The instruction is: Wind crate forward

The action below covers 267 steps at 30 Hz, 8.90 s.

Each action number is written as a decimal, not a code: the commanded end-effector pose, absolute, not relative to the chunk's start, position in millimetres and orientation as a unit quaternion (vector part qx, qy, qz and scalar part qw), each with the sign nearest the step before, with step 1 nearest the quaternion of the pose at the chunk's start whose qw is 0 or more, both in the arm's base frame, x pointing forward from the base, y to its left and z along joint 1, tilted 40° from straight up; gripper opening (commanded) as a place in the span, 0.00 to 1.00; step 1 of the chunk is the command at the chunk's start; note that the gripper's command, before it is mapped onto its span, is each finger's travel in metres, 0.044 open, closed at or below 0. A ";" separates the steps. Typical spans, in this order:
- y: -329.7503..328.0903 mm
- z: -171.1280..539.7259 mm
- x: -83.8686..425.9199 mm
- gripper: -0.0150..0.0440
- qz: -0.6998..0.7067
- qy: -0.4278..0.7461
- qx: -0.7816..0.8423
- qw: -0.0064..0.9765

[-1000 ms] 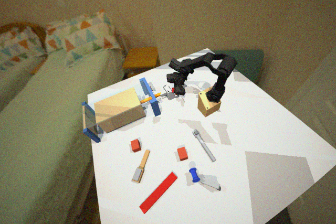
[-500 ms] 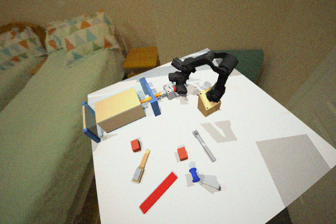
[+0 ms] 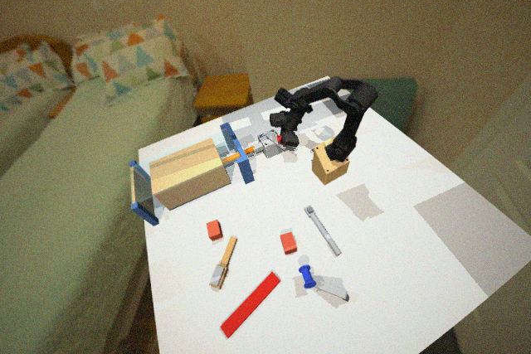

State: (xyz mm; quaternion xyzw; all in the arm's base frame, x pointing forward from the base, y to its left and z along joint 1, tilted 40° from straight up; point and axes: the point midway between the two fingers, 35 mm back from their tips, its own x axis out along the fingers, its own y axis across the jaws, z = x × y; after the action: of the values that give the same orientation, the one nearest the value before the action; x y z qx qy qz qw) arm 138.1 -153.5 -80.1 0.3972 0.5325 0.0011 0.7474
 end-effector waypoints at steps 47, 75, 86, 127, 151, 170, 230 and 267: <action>-176.4 -103.9 84.6 0.25 -0.009 0.548 0.394 0.738; -195.7 -119.6 68.6 0.25 -0.010 0.549 0.394 0.738; -204.0 -126.3 64.5 0.25 -0.010 0.549 0.393 0.738; -246.3 -158.9 63.0 0.25 -0.012 0.549 0.392 0.738; -269.3 -176.1 74.7 0.25 -0.012 0.548 0.391 0.739; -282.3 -185.4 87.2 0.25 -0.012 0.548 0.390 0.740; -307.1 -201.9 142.8 0.25 -0.012 0.546 0.389 0.742; -307.5 -200.7 182.3 0.25 -0.011 0.544 0.390 0.743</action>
State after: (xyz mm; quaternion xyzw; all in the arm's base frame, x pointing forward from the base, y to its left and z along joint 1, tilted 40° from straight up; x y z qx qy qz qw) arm 161.5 -311.0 -202.3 0.3941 0.5537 -0.0230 0.7332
